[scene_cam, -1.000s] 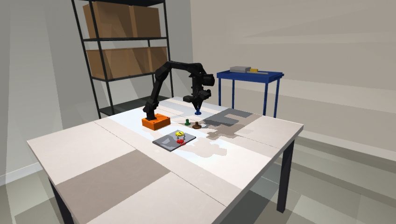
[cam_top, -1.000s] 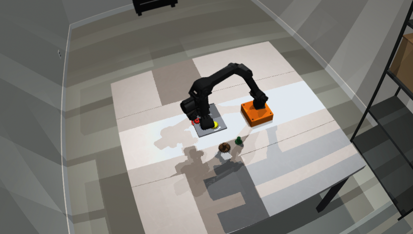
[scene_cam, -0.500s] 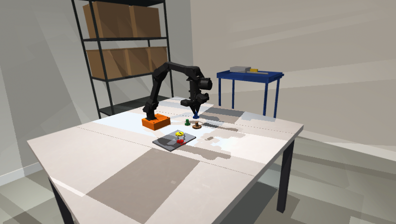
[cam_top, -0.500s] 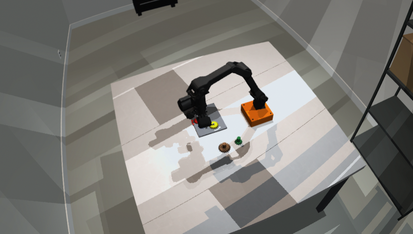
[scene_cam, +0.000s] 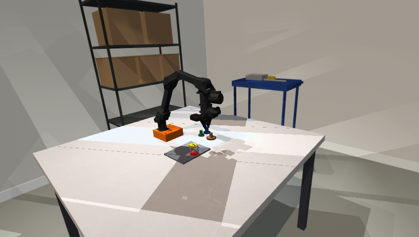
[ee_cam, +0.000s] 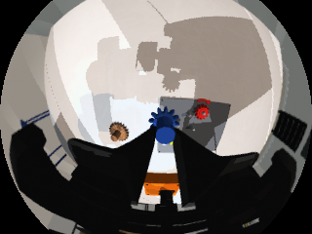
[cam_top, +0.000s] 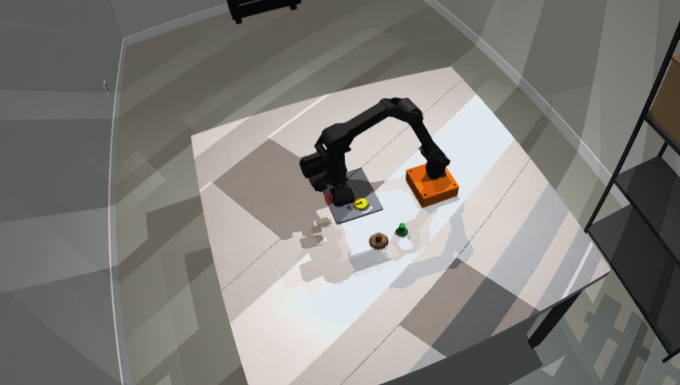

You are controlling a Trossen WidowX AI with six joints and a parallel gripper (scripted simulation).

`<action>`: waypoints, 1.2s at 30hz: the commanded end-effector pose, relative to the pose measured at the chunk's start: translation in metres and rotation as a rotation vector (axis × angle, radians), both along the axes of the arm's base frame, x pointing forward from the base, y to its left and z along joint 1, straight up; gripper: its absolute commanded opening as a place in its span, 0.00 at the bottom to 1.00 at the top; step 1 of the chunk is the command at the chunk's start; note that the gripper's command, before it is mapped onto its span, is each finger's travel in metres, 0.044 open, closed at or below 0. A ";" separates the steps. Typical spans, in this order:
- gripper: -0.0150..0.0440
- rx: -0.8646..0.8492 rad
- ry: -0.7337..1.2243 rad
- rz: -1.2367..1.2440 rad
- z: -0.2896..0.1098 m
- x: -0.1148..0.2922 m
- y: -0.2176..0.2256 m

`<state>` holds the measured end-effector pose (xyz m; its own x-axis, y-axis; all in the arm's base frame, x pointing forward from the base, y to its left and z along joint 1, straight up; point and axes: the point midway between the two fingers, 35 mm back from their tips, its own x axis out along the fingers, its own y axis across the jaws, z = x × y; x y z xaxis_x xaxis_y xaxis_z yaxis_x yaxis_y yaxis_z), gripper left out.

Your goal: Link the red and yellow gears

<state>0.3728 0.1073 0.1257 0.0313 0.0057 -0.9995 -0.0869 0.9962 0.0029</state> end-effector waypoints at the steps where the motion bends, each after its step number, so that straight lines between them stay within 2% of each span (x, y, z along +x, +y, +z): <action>1: 0.25 0.003 -0.001 0.002 -0.004 -0.001 -0.008; 36: 0.25 -0.002 0.000 0.002 -0.046 -0.007 -0.069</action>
